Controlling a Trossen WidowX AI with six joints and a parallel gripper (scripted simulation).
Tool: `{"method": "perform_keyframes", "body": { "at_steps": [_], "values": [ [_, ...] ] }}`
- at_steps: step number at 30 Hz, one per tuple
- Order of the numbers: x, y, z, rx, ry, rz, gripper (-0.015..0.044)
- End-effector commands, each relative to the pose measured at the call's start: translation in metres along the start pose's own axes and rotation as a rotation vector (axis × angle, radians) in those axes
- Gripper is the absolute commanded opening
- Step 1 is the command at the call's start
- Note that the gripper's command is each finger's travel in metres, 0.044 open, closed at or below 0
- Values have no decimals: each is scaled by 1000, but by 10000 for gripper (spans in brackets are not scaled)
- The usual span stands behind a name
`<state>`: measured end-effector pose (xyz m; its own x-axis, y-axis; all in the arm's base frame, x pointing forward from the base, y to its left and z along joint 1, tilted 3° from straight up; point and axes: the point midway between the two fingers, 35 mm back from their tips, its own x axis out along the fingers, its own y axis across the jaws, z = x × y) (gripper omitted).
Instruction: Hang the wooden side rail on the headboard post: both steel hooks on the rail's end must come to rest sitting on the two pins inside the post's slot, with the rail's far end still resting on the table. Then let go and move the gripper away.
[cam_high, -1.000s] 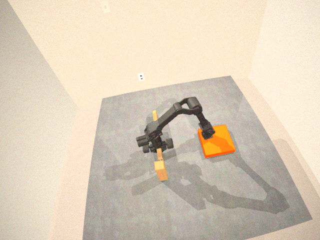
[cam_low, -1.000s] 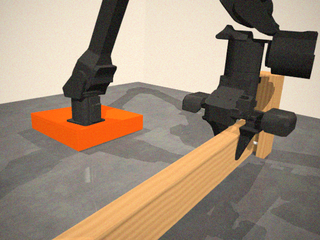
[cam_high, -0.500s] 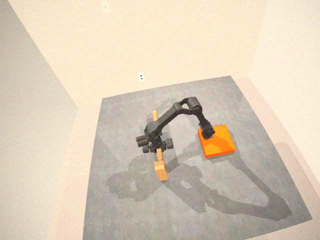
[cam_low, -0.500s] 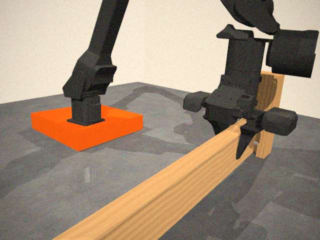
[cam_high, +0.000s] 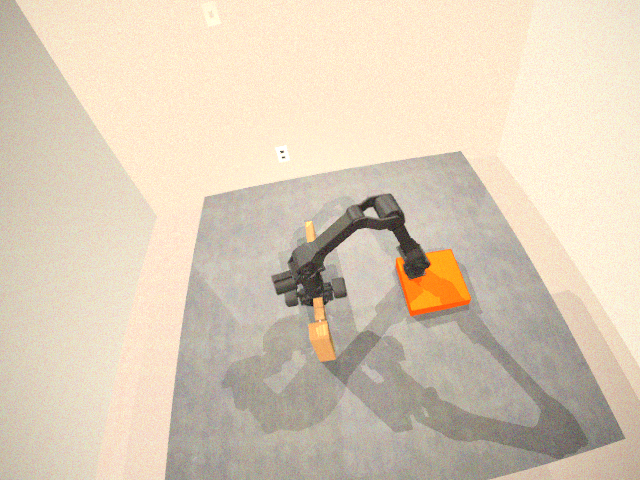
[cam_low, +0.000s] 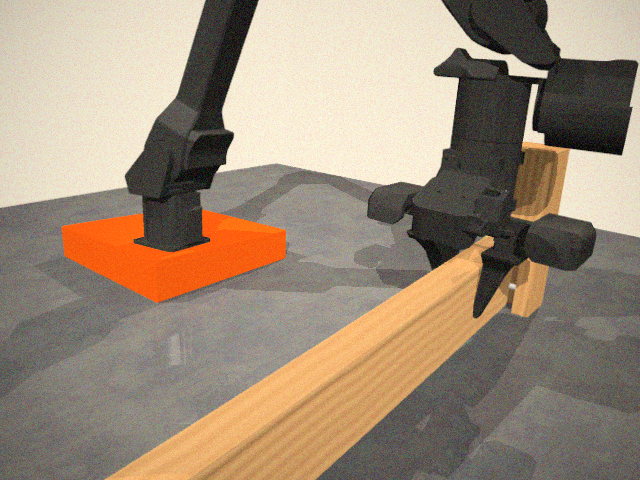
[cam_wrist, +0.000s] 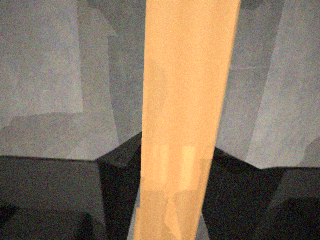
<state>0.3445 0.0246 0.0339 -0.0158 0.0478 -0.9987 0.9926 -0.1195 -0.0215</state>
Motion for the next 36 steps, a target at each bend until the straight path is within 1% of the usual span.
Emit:
{"method": "perform_keyframes", "body": {
  "at_steps": [1,36],
  "values": [
    [-2,3,-2,2,3,11,0],
    [-1,1,-6,2,3,11,0]
  ]
}}
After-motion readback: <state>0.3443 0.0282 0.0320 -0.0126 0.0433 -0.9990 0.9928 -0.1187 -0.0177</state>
